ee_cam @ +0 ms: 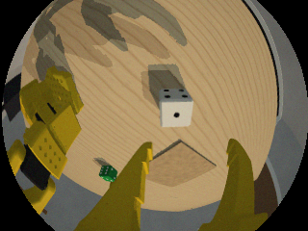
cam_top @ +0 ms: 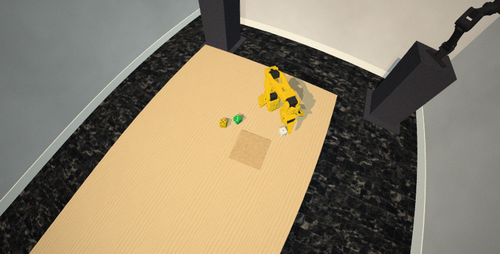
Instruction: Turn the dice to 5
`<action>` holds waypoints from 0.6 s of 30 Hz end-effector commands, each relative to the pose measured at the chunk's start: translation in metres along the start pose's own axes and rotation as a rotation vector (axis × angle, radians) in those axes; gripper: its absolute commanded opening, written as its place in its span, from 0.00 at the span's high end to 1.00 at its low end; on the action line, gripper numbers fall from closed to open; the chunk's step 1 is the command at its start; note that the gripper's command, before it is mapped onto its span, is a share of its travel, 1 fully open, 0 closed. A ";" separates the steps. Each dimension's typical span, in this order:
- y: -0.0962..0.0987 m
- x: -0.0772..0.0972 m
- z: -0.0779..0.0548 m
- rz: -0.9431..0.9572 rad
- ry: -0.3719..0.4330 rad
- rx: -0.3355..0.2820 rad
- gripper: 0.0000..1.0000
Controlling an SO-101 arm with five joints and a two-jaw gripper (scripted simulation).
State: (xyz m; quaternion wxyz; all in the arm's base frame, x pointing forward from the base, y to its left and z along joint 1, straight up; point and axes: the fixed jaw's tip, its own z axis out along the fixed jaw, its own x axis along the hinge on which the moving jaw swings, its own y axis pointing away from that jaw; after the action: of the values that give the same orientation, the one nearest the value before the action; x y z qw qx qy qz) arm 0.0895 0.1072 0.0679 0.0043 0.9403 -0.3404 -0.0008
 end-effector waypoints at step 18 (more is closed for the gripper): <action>-0.009 -0.001 -0.023 0.003 -0.003 0.182 0.64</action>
State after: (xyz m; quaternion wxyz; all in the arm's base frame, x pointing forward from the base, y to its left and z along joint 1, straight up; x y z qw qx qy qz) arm 0.0918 0.1099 0.0764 -0.0319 0.9397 -0.3402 0.0122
